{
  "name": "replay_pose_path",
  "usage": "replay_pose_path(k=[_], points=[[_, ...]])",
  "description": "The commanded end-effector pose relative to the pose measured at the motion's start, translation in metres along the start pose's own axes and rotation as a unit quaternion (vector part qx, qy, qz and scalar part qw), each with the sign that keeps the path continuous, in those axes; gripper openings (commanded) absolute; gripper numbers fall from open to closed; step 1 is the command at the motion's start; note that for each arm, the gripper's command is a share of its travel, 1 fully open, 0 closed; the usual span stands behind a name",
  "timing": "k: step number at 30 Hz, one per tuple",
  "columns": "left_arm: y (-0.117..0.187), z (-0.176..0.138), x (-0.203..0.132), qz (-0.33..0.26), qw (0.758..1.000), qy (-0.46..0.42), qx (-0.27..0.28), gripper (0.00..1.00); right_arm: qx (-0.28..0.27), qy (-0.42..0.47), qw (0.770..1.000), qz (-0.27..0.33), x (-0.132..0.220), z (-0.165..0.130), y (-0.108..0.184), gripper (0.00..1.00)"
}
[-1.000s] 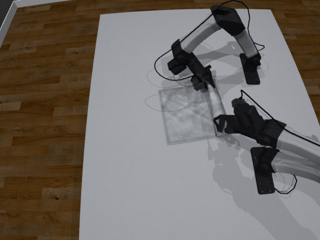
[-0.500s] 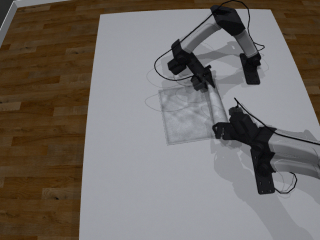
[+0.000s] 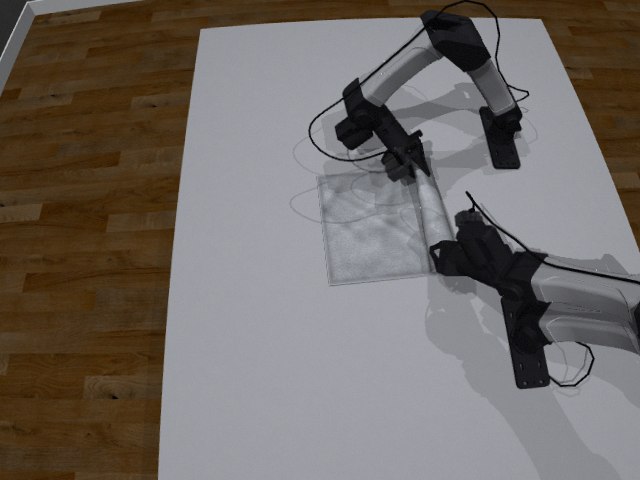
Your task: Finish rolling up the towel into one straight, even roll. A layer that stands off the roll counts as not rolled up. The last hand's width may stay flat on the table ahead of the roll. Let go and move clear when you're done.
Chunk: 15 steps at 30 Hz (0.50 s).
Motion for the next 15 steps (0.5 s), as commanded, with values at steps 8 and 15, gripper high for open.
replay_pose_path(k=[8, 15], points=[[0.0000, 0.0061, 0.0042, 0.006, 1.000, -0.002, -0.008, 0.34, 0.008, -0.002, 1.000, 0.009, -0.0005, 0.0006, -0.0038, 0.25], [0.0000, 0.0061, 0.0042, 0.006, 1.000, -0.002, -0.008, 0.29, 0.008, -0.002, 1.000, 0.009, -0.0005, 0.0006, -0.0038, 0.25]])
Point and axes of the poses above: on each arm, the point where the finger pads meet when closed, its own y axis back along the fingers, its own x axis across the jaws, z = x × y, the point moved 2 cm from there along y, back along the fingers, and after that the axes turned 13 degrees about -y, right-handed, at the moved point
